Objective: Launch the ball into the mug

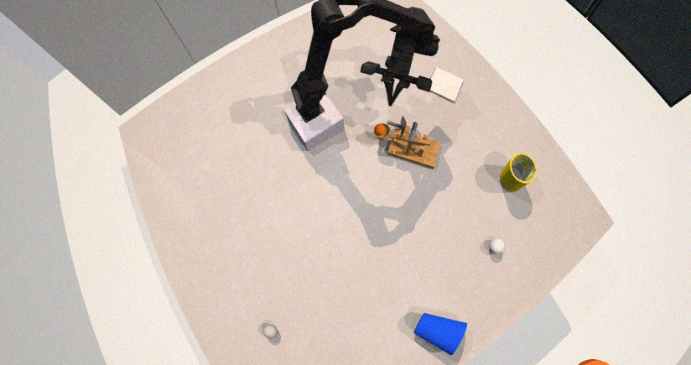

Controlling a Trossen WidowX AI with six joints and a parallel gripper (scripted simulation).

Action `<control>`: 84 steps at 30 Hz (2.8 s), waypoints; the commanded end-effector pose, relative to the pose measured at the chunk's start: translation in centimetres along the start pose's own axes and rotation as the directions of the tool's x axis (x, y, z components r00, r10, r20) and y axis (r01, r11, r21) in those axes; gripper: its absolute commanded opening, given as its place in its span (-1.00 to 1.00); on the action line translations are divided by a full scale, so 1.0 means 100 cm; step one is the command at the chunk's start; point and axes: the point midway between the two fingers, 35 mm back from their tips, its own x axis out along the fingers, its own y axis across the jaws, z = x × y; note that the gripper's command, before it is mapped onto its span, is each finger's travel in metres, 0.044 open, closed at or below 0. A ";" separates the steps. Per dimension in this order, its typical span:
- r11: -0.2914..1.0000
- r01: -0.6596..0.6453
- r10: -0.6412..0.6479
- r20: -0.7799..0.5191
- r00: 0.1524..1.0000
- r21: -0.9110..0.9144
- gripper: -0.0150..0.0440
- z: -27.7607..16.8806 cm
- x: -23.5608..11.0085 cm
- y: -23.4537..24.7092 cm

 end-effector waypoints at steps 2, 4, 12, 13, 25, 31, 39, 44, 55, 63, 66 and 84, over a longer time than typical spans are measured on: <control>1.000 -0.001 0.000 -0.009 1.000 -0.013 -0.49 0.003 0.004 0.001; 1.000 -0.001 0.000 -0.009 1.000 -0.013 -0.49 0.006 0.006 0.001; 1.000 -0.001 0.000 -0.009 1.000 -0.013 -0.49 0.016 0.015 0.000; 1.000 -0.001 0.000 -0.009 1.000 -0.013 -0.49 0.017 0.016 0.000; 1.000 0.000 0.000 -0.009 1.000 -0.013 -0.49 0.032 0.029 -0.001; 1.000 -0.001 0.000 -0.009 1.000 -0.013 -0.49 0.039 0.036 -0.001; 1.000 -0.001 0.000 -0.009 1.000 -0.013 -0.49 0.048 0.045 -0.001; 1.000 -0.001 0.001 -0.009 1.000 -0.013 -0.49 0.054 0.051 0.000; 1.000 -0.001 0.001 -0.010 1.000 -0.013 -0.49 0.066 0.065 0.002; 1.000 -0.001 0.001 -0.010 1.000 -0.014 -0.49 0.075 0.074 0.003; 1.000 -0.001 0.001 -0.010 1.000 -0.014 -0.49 0.086 0.086 0.005; 0.996 0.031 -0.031 0.000 1.000 -0.088 -0.49 0.045 -0.045 0.001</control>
